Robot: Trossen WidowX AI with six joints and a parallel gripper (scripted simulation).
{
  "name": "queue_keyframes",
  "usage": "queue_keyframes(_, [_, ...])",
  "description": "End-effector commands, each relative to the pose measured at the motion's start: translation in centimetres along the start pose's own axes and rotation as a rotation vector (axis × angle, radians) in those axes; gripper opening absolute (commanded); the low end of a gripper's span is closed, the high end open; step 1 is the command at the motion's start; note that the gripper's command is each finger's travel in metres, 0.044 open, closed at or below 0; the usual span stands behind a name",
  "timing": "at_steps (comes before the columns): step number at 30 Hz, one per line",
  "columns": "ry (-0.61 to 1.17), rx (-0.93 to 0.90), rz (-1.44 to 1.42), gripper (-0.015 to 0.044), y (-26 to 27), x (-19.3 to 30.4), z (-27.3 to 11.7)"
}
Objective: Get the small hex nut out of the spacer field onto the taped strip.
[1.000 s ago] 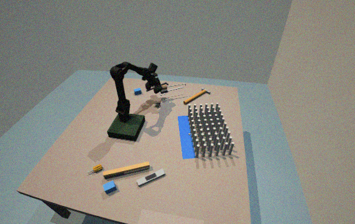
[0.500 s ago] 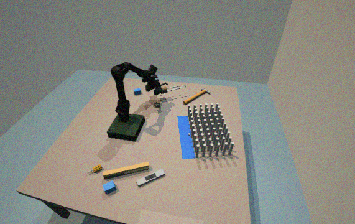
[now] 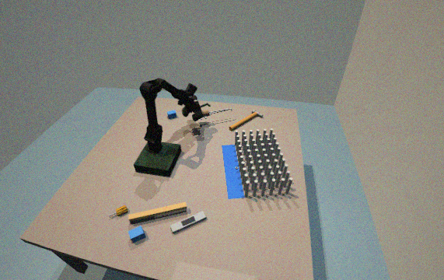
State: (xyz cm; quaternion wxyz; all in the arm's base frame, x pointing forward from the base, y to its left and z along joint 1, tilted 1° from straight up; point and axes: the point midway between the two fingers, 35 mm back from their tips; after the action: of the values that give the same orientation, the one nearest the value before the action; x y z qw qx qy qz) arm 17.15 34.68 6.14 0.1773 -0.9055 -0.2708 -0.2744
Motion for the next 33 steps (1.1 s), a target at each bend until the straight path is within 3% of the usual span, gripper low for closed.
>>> queue_keyframes(1, [0.006,0.002,-0.004,0.0,0.1,-0.2,0.3])
queue_keyframes(33, [0.005,0.001,-0.004,0.0,0.9,-2.3,2.5])
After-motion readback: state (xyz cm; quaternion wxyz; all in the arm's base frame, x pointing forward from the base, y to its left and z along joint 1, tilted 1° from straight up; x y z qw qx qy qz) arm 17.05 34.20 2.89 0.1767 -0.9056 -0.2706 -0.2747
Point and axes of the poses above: the point midway between the two fingers, 35 mm back from their tips, its own z axis out along the fingers, its own y axis across the jaws, x = y × z, and after that the axes turned 10 degrees about -z, right-handed
